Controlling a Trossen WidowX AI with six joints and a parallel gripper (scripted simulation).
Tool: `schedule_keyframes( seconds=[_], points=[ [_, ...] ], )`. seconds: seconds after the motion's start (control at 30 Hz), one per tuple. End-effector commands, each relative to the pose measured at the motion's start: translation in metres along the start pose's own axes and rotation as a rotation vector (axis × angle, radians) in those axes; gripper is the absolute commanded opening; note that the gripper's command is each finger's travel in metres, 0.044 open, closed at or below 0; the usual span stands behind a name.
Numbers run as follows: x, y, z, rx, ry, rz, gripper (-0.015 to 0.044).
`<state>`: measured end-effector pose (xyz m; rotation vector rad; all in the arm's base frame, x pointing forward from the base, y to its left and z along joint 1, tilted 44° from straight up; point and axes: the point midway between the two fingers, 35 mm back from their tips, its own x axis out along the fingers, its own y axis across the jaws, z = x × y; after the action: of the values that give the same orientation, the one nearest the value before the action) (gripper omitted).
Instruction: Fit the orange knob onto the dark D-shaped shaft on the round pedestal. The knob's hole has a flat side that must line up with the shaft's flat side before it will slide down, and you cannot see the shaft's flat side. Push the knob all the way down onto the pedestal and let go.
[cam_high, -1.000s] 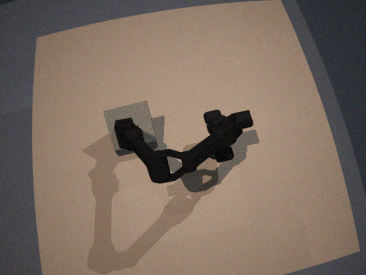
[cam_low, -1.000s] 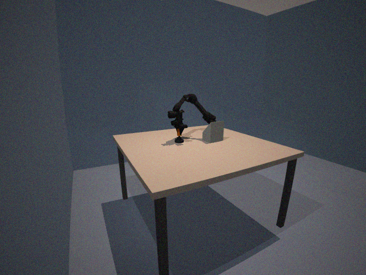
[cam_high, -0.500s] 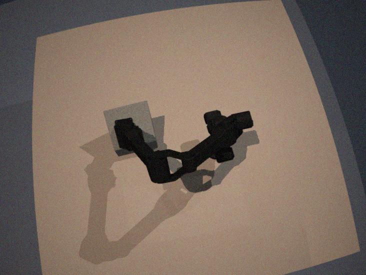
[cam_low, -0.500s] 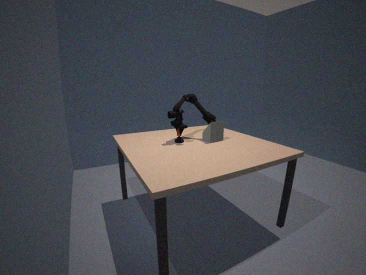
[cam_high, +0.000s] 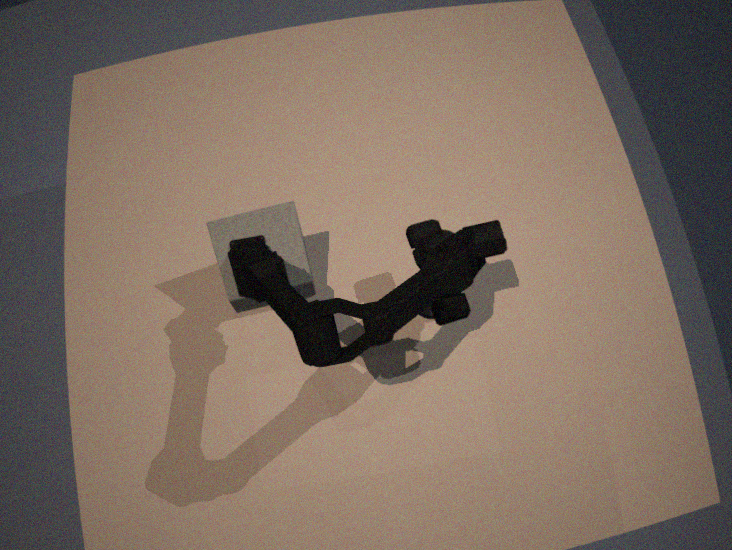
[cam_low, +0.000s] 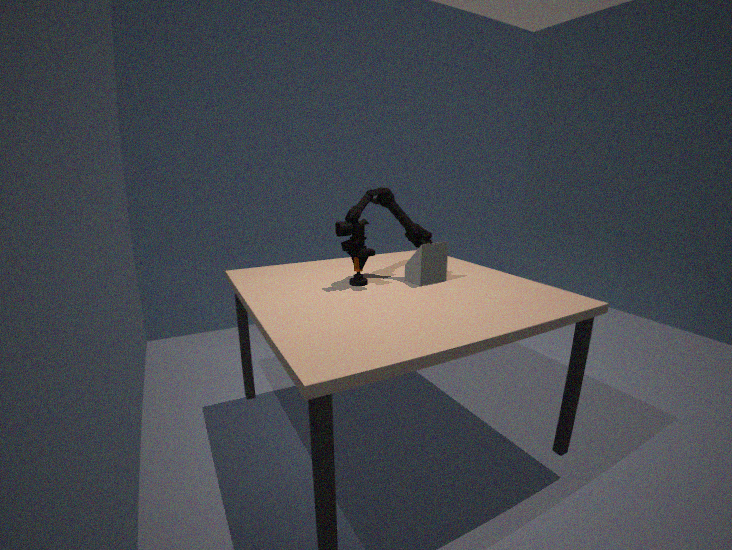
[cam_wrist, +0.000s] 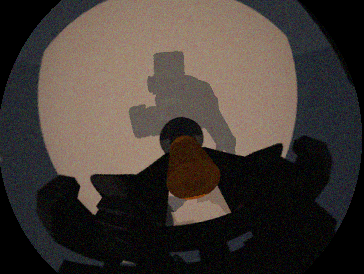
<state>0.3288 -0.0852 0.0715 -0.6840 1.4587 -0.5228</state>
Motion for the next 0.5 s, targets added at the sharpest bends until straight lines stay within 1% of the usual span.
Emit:
schedule_keyframes(
  seconds=[0.0, 0.1, 0.47],
  points=[
    [-0.0011, 0.0004, 0.0005, -0.091, -0.001, -0.002, 0.0000],
    [0.0002, 0.0006, 0.0002, -0.173, -0.001, -0.002, 0.0000],
    [0.0034, -0.0003, 0.0001, -0.176, -0.001, -0.002, 0.0000]
  ],
)
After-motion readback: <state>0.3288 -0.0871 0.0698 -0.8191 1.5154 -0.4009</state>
